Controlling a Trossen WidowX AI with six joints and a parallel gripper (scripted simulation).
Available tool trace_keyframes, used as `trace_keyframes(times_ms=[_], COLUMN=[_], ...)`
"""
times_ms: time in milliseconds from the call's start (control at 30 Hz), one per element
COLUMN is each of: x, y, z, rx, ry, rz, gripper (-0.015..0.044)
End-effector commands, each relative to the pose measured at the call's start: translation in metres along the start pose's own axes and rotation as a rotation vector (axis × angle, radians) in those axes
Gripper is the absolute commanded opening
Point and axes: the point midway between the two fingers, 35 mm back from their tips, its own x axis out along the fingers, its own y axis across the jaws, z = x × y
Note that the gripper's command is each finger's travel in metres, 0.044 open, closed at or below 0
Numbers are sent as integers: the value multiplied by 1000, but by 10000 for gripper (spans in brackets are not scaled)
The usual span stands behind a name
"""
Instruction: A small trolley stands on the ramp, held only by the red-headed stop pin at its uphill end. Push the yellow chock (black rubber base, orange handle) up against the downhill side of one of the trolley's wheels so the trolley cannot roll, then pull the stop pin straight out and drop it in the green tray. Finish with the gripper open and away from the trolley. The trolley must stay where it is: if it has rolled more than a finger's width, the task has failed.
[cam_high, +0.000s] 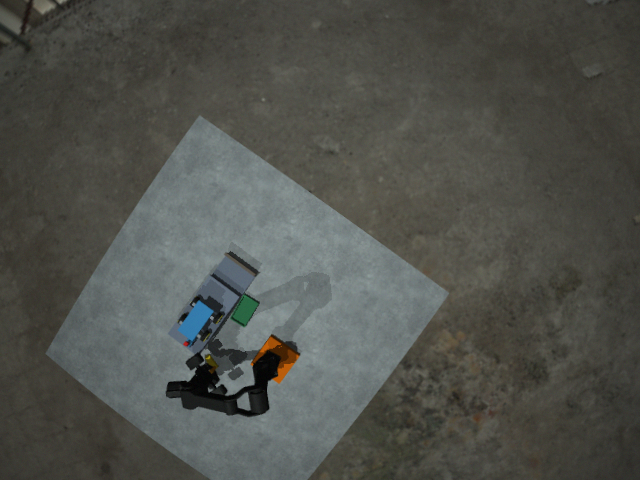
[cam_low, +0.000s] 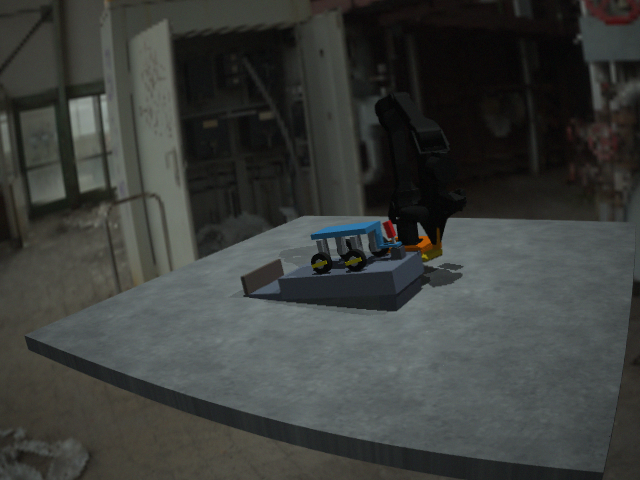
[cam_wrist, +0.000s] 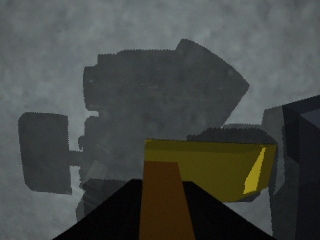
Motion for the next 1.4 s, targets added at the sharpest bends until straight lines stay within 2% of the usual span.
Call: trace_keyframes(times_ms=[0,800,1067,1367], x=[-15,-89,-92,-92], y=[0,-2,-2,-2], z=[0,0,0,0], rx=[4,4,10,286], ry=[0,0,0,-1], rz=[-4,-4,-4,-5], gripper=[0,0,0,0])
